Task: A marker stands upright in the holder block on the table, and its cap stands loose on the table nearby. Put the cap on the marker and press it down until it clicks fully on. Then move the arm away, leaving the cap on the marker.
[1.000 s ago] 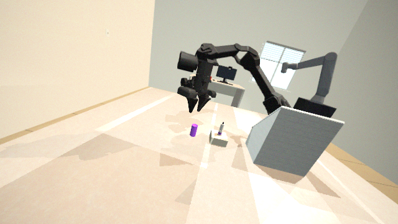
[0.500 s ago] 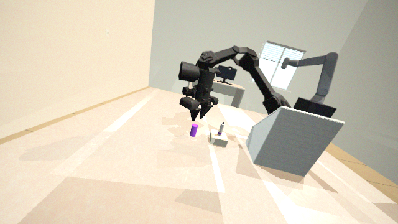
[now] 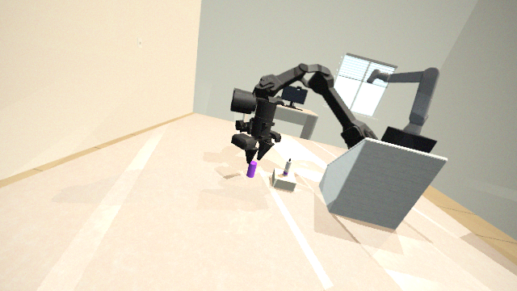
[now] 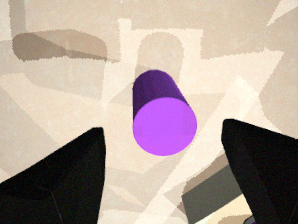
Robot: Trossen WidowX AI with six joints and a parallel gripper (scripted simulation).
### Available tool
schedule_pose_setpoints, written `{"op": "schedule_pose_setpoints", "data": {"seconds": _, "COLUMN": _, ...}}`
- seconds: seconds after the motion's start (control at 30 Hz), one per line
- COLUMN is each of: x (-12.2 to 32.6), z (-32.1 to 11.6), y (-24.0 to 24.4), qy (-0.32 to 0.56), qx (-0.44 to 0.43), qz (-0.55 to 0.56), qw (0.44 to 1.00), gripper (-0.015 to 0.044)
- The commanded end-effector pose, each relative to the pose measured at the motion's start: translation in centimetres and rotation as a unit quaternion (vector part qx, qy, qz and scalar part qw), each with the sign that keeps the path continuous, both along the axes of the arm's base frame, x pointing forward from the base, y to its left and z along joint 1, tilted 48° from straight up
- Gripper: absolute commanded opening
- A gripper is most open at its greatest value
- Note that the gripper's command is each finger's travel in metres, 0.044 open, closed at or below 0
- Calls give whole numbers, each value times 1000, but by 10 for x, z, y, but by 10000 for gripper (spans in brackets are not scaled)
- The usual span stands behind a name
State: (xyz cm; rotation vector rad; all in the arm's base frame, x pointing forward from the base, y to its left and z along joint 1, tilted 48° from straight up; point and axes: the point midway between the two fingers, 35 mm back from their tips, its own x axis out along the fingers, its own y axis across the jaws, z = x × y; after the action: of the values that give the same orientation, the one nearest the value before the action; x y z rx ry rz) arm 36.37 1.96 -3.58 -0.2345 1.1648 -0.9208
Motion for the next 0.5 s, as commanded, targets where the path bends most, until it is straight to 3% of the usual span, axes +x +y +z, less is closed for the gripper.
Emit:
{"op": "schedule_pose_setpoints", "data": {"seconds": 0.0, "x": 1, "z": -5, "y": -5, "qy": 1, "qx": -2, "qz": 2, "qw": 1000, "gripper": 237}}
{"op": "schedule_pose_setpoints", "data": {"seconds": 0.47, "x": 2, "z": -20, "y": -22, "qy": 1, "qx": -3, "qz": 2, "qw": 1000, "gripper": 237}}
